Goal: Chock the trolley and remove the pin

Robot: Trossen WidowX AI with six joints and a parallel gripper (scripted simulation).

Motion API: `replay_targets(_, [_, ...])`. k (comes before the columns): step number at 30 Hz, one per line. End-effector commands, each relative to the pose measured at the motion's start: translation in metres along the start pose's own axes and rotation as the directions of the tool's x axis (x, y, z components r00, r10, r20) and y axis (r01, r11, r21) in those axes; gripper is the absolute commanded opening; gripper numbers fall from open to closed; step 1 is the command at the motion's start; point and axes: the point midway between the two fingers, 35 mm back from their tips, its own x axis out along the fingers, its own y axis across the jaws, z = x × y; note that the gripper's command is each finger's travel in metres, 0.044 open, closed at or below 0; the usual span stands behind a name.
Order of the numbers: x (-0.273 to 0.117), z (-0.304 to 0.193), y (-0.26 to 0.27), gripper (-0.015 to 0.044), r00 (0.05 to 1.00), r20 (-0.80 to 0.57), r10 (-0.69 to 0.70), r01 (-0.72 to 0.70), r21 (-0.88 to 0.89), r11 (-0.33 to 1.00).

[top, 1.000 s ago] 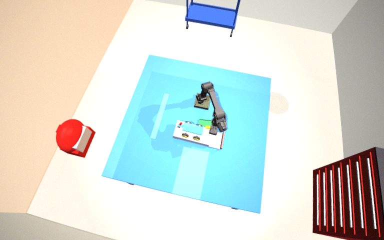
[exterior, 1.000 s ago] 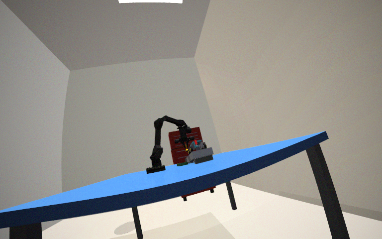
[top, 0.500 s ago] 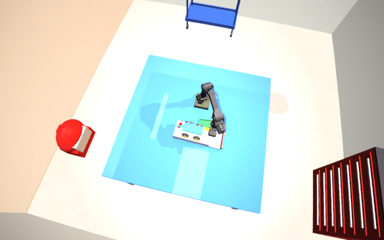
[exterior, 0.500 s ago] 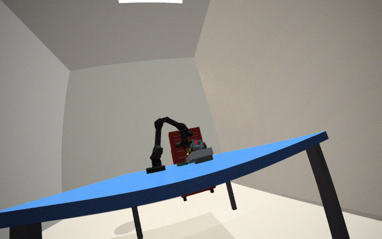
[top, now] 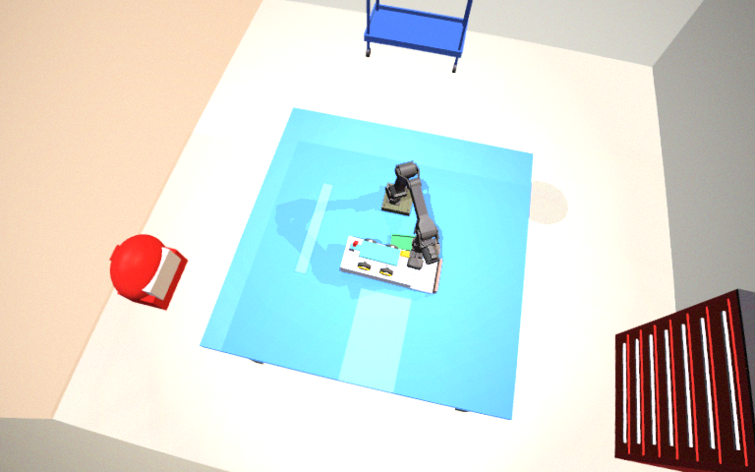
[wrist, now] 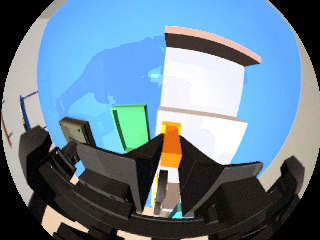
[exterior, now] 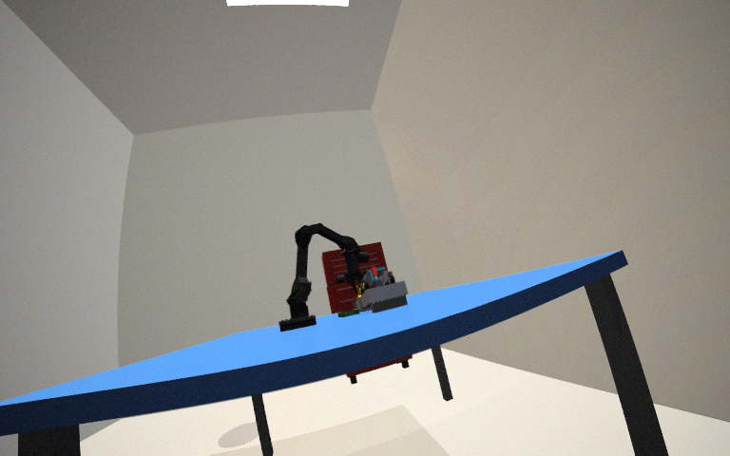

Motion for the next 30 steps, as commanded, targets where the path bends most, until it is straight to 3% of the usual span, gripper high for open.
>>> replay_targets(1, [0.000, -0.005, 0.000, 0.0000, 1.000, -0.006, -0.001, 0.001, -0.003, 1.000])
replay_targets(30, [-0.002, -0.027, -0.004, 0.0000, 1.000, 0.000, -0.002, 0.002, 0.000, 1.000])
